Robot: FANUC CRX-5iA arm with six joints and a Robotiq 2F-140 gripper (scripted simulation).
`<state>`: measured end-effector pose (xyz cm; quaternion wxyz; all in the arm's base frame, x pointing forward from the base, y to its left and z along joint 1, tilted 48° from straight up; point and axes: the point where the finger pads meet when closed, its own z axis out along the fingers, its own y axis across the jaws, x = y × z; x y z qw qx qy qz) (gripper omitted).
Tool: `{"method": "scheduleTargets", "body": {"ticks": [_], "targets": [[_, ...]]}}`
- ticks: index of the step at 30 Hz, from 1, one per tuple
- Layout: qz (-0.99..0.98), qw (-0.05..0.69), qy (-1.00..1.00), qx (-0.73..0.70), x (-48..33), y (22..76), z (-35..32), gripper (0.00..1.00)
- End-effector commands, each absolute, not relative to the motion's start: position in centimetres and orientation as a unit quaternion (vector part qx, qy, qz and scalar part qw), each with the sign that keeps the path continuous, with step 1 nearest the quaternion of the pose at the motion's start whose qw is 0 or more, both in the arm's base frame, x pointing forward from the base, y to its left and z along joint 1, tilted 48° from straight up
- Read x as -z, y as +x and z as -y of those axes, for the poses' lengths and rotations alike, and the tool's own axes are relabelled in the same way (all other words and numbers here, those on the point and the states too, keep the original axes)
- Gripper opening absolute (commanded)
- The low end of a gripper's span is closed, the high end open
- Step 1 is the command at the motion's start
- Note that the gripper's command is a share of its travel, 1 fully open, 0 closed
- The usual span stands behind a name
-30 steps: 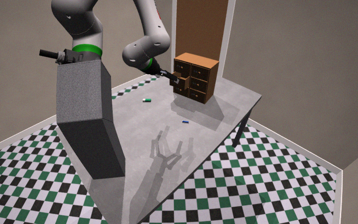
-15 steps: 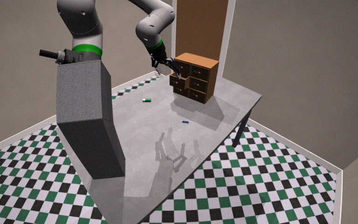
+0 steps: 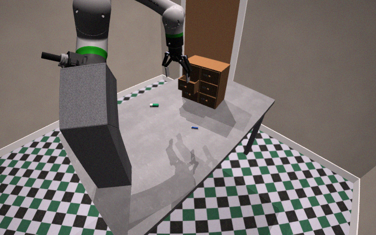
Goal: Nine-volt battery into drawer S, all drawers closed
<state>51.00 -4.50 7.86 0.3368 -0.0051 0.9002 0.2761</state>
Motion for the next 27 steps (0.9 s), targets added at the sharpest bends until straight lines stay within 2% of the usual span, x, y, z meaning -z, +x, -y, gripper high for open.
{"method": "scheduleTargets", "body": {"ticks": [1,17,27], "targets": [[-0.914,0.285,-0.009,-0.287,-7.5,50.7,3.7,1.00],[-0.914,0.285,-0.009,-0.287,-7.5,50.6,3.7,1.00],[-0.914,0.285,-0.009,-0.287,-6.5,48.6,2.6,1.00]]}}
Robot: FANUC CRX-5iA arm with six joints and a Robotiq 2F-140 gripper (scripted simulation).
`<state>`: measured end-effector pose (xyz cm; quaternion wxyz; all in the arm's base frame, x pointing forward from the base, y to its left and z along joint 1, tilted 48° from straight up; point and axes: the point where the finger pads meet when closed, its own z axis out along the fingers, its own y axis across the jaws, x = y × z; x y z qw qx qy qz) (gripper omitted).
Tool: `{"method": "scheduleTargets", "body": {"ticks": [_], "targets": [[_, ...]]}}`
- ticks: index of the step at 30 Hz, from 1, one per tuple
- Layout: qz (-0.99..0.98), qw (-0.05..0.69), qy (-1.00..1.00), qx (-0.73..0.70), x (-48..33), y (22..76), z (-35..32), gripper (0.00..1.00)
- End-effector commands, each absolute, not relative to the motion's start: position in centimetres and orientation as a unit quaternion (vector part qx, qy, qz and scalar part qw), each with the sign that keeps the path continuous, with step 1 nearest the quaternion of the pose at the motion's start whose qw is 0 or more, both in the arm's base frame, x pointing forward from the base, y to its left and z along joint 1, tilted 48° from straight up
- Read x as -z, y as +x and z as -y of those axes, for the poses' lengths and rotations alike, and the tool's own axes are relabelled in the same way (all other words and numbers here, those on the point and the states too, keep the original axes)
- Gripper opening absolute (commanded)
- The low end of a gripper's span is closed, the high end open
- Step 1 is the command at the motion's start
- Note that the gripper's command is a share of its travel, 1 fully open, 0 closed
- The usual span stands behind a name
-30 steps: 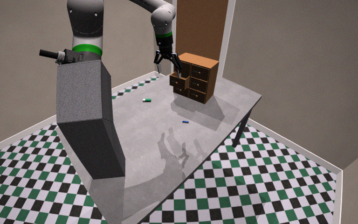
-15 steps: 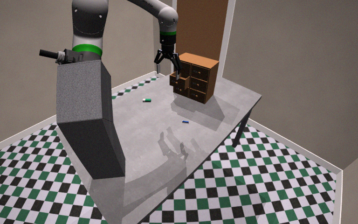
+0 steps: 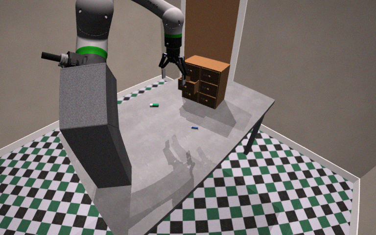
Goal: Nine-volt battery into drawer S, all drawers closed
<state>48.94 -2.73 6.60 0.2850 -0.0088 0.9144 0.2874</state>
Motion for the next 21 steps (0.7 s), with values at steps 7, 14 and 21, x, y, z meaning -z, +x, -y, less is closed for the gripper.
{"method": "scheduleTargets", "body": {"ticks": [7,14,21], "targets": [[-0.914,0.285,-0.009,-0.287,-4.8,45.3,0.8,1.00],[-0.914,0.286,-0.009,-0.287,-3.6,43.0,-0.5,1.00],[-0.914,0.286,-0.009,-0.287,-3.5,42.7,-0.7,1.00]]}}
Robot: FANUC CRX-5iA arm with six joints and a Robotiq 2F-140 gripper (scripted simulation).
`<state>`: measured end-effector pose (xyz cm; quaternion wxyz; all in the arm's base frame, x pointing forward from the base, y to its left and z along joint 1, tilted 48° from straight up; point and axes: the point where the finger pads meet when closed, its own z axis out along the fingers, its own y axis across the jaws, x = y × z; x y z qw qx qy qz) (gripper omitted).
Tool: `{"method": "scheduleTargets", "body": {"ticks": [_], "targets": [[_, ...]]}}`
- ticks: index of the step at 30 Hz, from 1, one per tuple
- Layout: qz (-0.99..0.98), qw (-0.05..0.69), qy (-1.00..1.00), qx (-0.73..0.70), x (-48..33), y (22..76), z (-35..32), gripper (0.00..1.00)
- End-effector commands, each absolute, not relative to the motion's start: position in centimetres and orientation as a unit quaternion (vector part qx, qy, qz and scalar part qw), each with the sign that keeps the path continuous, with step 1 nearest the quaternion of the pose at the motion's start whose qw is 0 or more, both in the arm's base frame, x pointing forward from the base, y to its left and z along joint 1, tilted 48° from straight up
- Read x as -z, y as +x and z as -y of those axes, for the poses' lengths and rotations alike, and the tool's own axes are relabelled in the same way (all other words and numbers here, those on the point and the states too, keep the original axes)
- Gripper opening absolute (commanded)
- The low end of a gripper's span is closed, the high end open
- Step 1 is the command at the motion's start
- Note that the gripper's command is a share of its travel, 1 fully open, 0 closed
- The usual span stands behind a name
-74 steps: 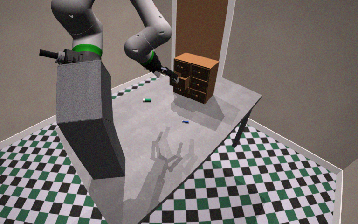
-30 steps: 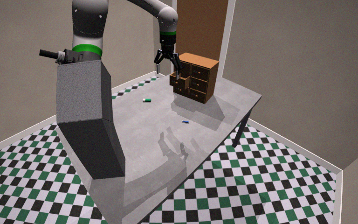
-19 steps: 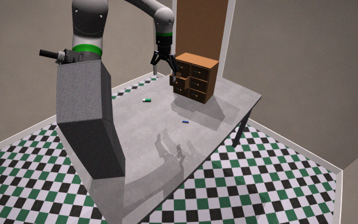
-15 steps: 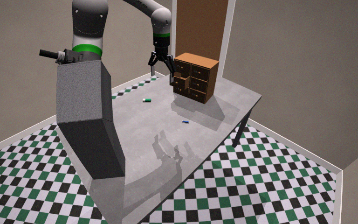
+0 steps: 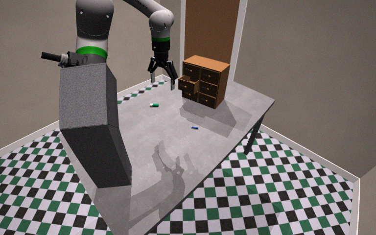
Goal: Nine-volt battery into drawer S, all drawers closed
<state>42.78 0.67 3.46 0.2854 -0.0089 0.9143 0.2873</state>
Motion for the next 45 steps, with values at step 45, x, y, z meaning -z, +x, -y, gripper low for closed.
{"method": "scheduleTargets", "body": {"ticks": [45], "targets": [[-0.659,0.695,0.151,-0.244,-2.1,56.4,-4.4,1.00]]}}
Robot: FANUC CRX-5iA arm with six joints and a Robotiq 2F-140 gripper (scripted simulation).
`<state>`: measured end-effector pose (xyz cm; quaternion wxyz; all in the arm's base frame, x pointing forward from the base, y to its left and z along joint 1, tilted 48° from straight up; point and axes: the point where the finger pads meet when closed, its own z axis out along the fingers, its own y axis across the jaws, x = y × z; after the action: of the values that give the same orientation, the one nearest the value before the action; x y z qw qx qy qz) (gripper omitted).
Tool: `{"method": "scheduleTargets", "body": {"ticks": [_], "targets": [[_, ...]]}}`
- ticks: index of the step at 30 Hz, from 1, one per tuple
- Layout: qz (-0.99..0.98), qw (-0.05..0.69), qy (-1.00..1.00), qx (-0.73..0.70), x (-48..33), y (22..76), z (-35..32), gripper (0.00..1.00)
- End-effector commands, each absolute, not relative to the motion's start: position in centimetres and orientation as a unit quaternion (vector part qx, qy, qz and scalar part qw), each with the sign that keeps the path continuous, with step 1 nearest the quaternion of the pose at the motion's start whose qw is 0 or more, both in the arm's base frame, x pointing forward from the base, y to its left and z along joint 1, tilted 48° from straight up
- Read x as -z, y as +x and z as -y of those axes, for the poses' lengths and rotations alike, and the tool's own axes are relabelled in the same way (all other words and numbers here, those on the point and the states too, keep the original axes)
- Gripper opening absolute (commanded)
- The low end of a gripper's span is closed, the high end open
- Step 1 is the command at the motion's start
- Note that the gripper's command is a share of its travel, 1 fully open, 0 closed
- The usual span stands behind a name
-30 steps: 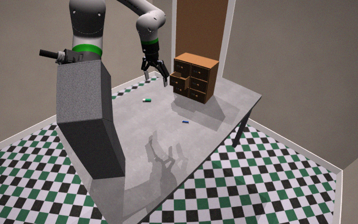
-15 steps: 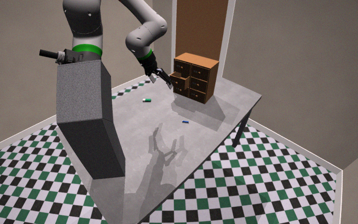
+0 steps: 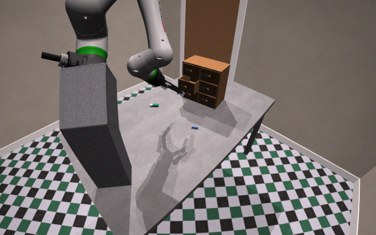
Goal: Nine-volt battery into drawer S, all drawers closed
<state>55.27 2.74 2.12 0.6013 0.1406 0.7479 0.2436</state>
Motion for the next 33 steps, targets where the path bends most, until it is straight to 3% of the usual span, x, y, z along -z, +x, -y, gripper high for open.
{"method": "scheduleTargets", "body": {"ticks": [1,4,5,10,33], "targets": [[-0.659,0.695,0.151,-0.244,-2.11,56.40,-4.43,1.00],[-0.631,0.721,0.154,-0.242,-2.11,56.41,-4.44,1.00],[-0.624,0.727,0.155,-0.242,-2.11,56.41,-4.44,0.00],[-0.585,0.758,0.157,-0.240,-2.11,56.41,-4.44,0.00],[-0.585,0.758,0.157,-0.240,-2.29,56.98,-4.45,0.00]]}}
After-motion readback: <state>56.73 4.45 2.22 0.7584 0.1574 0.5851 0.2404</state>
